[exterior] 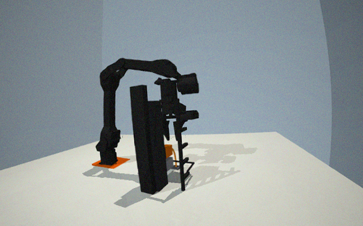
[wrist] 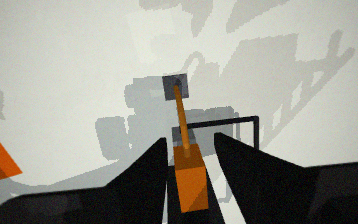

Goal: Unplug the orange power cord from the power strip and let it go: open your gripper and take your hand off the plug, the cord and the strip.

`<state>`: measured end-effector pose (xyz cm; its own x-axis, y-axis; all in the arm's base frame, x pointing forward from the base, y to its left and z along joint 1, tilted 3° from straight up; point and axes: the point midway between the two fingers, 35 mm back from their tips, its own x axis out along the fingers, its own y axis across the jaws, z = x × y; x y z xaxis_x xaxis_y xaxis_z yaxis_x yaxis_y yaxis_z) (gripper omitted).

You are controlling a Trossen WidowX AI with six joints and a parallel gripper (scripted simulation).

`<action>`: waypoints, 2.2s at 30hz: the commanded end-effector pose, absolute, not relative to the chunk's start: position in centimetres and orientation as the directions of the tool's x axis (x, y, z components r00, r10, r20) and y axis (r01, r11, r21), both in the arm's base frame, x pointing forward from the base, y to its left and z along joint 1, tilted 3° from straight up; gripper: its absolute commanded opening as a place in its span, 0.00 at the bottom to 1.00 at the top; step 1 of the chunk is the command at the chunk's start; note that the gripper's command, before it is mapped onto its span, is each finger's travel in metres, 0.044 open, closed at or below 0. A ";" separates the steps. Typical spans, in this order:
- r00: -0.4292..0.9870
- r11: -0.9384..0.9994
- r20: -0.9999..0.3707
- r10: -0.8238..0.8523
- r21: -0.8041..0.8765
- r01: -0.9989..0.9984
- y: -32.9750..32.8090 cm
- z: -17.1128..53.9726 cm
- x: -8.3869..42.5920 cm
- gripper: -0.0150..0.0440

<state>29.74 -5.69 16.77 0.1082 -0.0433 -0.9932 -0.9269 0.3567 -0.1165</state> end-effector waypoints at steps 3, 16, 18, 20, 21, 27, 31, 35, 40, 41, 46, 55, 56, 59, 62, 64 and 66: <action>0.085 0.316 -0.996 -0.016 -0.086 -0.945 -5.8 15.8 29.6 0.53; 0.084 0.316 -0.996 -0.018 -0.086 -0.945 -7.3 15.8 29.2 0.53; 0.084 0.316 -0.996 -0.018 -0.086 -0.945 -7.6 15.8 29.1 0.53; 0.084 0.316 -0.996 -0.018 -0.086 -0.945 -7.9 15.8 29.0 0.53; 0.084 0.316 -0.996 -0.018 -0.086 -0.945 -8.1 15.8 29.0 0.53; 0.084 0.316 -0.996 -0.020 -0.086 -0.945 -9.0 15.8 28.6 0.53; 0.083 0.316 -0.996 -0.020 -0.086 -0.945 -9.5 15.8 28.4 0.53; 0.083 0.316 -0.996 -0.020 -0.086 -0.945 -9.6 15.6 28.4 0.53; 0.083 0.316 -0.996 -0.020 -0.086 -0.945 -9.6 15.0 28.4 0.53; 0.083 0.316 -0.996 -0.020 -0.086 -0.945 -9.6 14.8 28.4 0.53; 0.083 0.316 -0.996 -0.020 -0.086 -0.945 -9.7 14.6 28.4 0.53; 0.087 0.321 -0.996 -0.026 -0.091 -0.943 -9.7 14.9 28.5 0.31; 0.087 0.321 -0.996 -0.026 -0.091 -0.943 -9.7 14.9 28.5 0.30; 0.087 0.321 -0.996 -0.026 -0.091 -0.943 -9.7 14.9 28.5 0.27; 0.087 0.321 -0.996 -0.026 -0.091 -0.943 -9.7 14.9 28.5 0.25; 0.087 0.320 -0.996 -0.025 -0.090 -0.943 -9.5 14.9 28.6 0.25; 0.087 0.320 -0.996 -0.025 -0.090 -0.943 -9.2 14.9 28.7 0.25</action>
